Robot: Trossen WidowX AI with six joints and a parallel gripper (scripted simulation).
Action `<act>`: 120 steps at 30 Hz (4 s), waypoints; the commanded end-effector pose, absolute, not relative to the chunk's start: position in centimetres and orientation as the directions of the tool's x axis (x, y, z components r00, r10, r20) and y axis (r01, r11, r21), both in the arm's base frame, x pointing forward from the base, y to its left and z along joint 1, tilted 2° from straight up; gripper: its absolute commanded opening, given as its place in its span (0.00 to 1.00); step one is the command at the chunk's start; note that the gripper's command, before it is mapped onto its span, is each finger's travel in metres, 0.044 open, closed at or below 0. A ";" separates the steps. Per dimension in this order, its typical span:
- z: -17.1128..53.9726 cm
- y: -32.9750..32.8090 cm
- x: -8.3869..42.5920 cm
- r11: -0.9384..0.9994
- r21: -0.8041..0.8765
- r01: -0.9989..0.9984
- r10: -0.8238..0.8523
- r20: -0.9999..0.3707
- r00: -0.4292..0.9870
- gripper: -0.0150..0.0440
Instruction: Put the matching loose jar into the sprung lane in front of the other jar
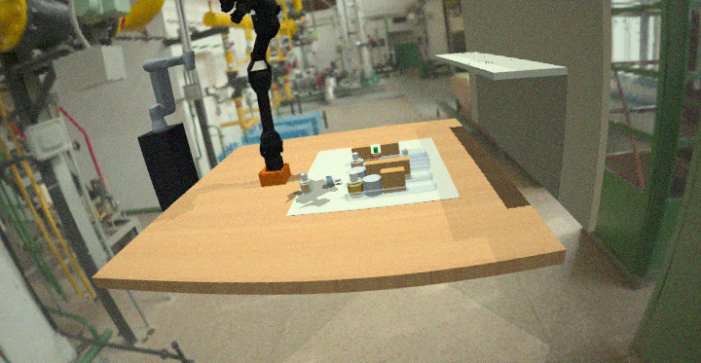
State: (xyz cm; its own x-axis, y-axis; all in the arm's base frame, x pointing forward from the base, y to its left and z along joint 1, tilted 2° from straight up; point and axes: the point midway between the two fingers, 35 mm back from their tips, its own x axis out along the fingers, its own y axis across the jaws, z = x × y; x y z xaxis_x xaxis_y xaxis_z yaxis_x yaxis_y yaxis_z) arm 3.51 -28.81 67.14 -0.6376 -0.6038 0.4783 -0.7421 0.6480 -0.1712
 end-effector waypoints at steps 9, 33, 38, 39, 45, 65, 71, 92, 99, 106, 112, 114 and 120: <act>62.8 -34.2 10.1 0.604 0.619 -0.502 -0.797 0.472 -0.377 1.00; 28.4 -34.6 21.8 0.297 -0.021 0.955 -0.821 -0.516 0.244 1.00; 20.9 -30.0 20.8 0.584 -0.246 0.774 -0.622 -0.748 0.232 1.00; 19.6 -28.9 20.4 0.643 -0.266 0.718 -0.575 -0.787 0.223 1.00; 12.8 -21.4 17.4 0.926 -0.199 0.320 -0.252 -0.959 0.132 1.00; 6.0 -15.1 15.5 1.000 0.013 0.013 0.013 -0.999 0.035 1.00; 4.5 -15.0 15.6 1.000 0.013 0.013 0.013 -0.999 0.035 1.00; 1.4 -15.0 15.7 1.000 0.014 0.013 0.013 -0.999 0.035 1.00; 1.0 -15.0 15.7 1.000 0.014 0.013 0.013 -0.999 0.035 0.87; 1.0 -15.0 15.7 1.000 0.014 0.013 0.013 -0.999 0.035 0.59; 1.0 -15.0 15.7 1.000 0.014 0.013 0.013 -0.999 0.035 0.49; 1.2 -15.0 15.7 1.000 0.014 0.013 0.013 -0.999 0.035 0.40; 3.7 -15.3 16.0 1.000 0.012 0.017 0.012 -0.999 0.038 0.25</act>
State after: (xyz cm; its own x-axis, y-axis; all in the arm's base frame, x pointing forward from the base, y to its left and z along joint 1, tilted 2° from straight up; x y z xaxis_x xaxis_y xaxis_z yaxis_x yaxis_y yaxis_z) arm 15.54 -14.92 2.12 0.0164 0.0273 -0.9995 0.0126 0.9995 0.0275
